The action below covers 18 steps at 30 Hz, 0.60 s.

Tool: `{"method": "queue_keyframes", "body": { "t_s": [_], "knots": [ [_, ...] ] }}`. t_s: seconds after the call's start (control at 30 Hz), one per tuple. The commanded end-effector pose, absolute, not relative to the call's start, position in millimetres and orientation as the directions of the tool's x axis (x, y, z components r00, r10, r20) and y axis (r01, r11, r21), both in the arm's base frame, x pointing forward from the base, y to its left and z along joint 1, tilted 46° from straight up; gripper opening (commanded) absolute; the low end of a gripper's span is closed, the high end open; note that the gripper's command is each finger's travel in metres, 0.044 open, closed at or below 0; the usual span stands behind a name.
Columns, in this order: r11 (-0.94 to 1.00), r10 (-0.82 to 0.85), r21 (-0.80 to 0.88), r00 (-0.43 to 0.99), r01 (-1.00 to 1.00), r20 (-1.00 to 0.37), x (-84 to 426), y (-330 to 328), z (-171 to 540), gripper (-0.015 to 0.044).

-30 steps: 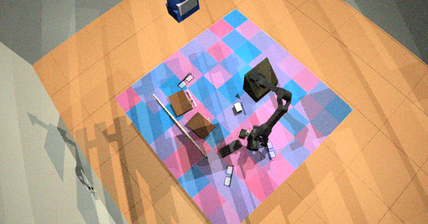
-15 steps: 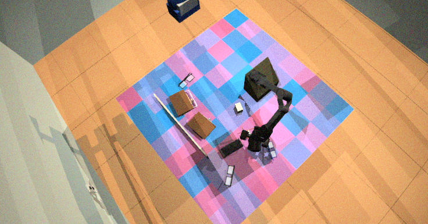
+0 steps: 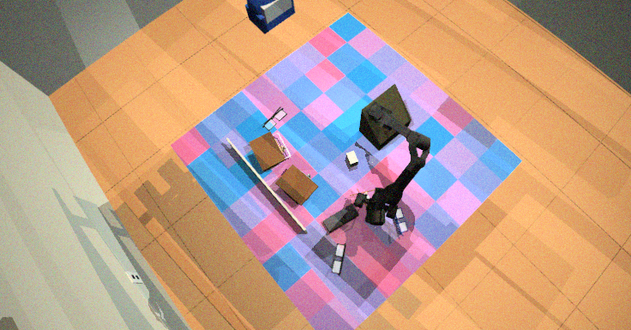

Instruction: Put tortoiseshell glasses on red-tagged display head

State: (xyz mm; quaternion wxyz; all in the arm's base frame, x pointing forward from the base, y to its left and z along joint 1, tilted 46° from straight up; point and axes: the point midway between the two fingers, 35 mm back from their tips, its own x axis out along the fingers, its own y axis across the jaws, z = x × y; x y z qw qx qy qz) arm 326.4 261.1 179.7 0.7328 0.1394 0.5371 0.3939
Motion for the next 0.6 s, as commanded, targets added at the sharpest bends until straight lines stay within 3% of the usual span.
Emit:
{"method": "queue_keyframes", "body": {
  "t_s": [0.0,0.57],
  "knots": [
    [0.655,0.724,0.628,0.111,-0.421,-0.681,328.2,262.6,179.0,0.0],
    [0.654,0.724,0.628,0.111,-0.421,-0.68,332.3,266.9,184.4,0.0]
  ]
}}
